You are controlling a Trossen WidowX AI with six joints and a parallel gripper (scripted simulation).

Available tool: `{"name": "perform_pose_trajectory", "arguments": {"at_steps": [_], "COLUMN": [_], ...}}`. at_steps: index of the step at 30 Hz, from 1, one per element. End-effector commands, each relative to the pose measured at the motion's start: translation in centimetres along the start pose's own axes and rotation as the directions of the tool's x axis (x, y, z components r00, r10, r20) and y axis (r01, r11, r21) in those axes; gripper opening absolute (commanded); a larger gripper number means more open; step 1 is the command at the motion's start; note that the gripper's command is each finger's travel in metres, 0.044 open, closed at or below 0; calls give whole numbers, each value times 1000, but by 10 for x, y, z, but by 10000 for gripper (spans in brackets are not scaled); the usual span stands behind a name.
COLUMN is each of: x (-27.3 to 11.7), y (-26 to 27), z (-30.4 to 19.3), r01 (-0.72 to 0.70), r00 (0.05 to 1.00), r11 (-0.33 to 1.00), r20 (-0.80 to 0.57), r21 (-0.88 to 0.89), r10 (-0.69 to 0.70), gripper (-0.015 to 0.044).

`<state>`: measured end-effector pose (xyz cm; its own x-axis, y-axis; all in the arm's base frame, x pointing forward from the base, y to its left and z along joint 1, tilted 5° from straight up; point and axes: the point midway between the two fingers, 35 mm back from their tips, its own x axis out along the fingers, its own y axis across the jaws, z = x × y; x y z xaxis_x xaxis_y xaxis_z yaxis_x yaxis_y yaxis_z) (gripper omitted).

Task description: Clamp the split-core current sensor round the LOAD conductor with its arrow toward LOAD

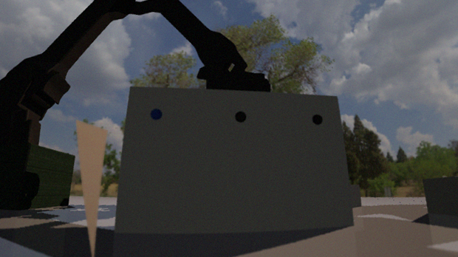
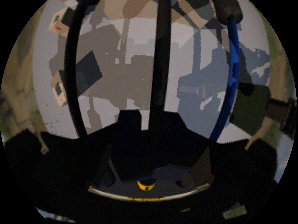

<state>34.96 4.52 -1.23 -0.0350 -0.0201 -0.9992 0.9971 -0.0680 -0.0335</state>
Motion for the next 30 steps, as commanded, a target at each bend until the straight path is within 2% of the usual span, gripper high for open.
{"name": "perform_pose_trajectory", "arguments": {"at_steps": [1,10,21,30], "x": [0,0,0,0], "y": [0,0,0,0], "z": [0,0,0,0], "r01": [-1,-1,-1,-1], "r00": [1000,1000,1000,1000], "r11": [1000,1000,1000,1000], "r20": [0,0,0,0], "r21": [0,0,0,0], "r10": [1,1,1,1], "gripper": [347,287,0,0]}}
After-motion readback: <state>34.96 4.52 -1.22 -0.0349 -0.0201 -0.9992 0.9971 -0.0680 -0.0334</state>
